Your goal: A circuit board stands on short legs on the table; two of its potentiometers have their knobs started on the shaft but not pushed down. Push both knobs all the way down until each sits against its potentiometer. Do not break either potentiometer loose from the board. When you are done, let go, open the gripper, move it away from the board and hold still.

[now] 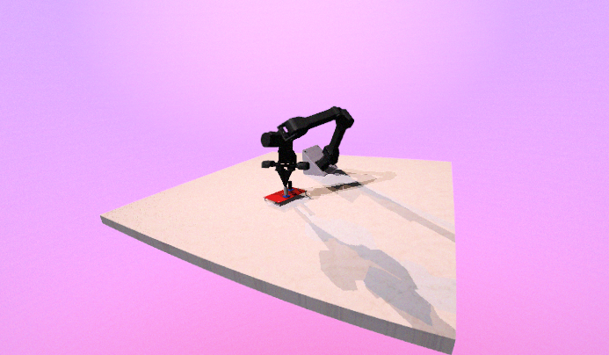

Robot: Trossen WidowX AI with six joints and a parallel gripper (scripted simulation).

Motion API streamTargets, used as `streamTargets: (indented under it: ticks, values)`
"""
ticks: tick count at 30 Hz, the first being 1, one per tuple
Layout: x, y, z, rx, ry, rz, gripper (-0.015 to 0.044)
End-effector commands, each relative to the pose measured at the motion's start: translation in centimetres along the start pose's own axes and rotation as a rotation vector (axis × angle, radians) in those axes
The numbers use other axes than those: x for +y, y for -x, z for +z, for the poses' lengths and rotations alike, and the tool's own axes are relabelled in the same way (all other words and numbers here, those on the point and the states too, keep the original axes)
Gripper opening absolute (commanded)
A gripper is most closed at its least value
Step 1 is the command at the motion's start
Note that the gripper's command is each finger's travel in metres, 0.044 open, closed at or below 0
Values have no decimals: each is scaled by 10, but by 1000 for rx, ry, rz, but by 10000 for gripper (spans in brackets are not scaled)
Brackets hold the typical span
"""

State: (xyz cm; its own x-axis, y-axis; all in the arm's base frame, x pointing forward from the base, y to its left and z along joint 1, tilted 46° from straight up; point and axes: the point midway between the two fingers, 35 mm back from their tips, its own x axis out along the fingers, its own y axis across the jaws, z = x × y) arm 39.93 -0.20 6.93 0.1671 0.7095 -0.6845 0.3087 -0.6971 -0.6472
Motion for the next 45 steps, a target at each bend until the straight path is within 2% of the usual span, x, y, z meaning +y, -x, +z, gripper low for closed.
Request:
streamTargets:
  ticks: [1, 20, 29, 37, 41, 45]
  values:
    - [-3, -11, -1, -24, 9, -16, 0]
    - [-2, 19, -5, -24, 9, -15, 0]
    - [-2, 15, -2, -24, 3, -17, 236]
    - [-3, 57, 95, -32, 1, -2, 440]
    - [-15, 67, 147, -32, 3, -12, 440]
    - [-18, 67, 155, -31, 3, -15, 440]
